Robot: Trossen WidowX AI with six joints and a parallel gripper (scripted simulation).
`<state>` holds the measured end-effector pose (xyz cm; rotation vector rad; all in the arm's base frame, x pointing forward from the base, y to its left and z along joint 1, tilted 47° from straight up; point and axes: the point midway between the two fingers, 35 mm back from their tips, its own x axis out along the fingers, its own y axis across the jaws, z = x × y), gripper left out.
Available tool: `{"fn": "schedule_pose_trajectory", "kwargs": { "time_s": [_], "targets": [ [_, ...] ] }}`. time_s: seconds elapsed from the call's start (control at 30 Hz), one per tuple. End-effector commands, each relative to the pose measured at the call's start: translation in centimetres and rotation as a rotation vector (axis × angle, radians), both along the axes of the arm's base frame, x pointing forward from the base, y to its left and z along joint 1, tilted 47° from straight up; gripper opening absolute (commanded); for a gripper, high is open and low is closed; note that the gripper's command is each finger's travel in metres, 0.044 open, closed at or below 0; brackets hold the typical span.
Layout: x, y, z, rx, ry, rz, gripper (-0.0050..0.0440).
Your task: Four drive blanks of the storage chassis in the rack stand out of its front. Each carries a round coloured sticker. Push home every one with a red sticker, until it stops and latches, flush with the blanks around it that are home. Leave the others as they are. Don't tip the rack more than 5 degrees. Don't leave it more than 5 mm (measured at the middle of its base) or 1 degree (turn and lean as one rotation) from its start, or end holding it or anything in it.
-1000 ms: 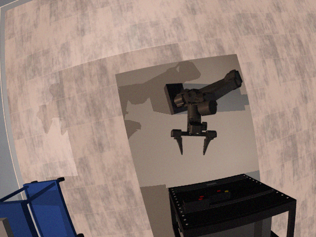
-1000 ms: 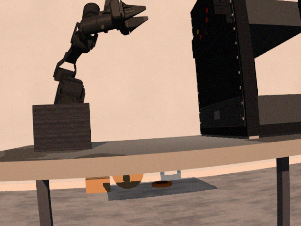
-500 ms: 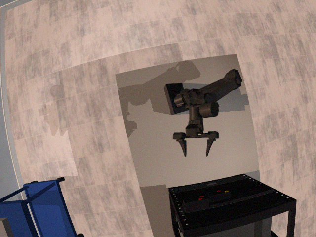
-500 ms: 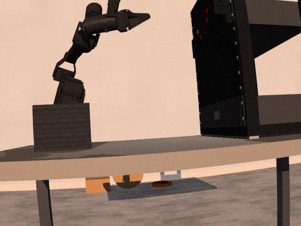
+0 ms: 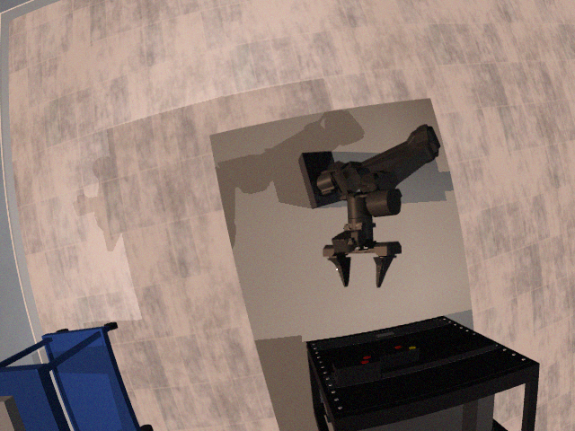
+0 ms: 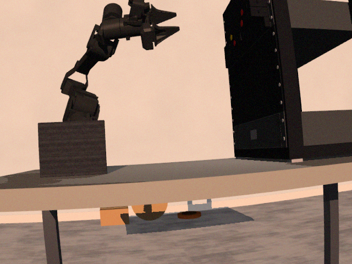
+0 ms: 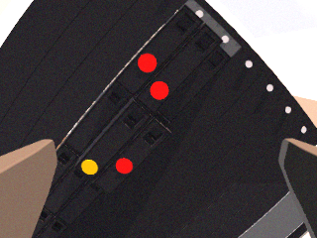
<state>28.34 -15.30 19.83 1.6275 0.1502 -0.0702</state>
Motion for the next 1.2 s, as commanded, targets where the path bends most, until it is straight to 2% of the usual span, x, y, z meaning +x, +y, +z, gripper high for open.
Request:
{"fn": "schedule_pose_trajectory", "kwargs": {
  "time_s": [0.0,0.4,0.47,0.97,1.17],
  "targets": [
    [0.3,0.3,0.6,0.099,-0.009,0.002,0.044],
    [0.8,1.0,0.9,0.357,0.011,0.002,0.044],
    [0.8,1.0,0.9,0.357,0.011,0.002,0.044],
    [1.1,1.7,1.2,0.581,0.036,0.002,0.044],
    [1.2,1.8,1.3,0.623,0.041,0.002,0.044]
  ]
}}
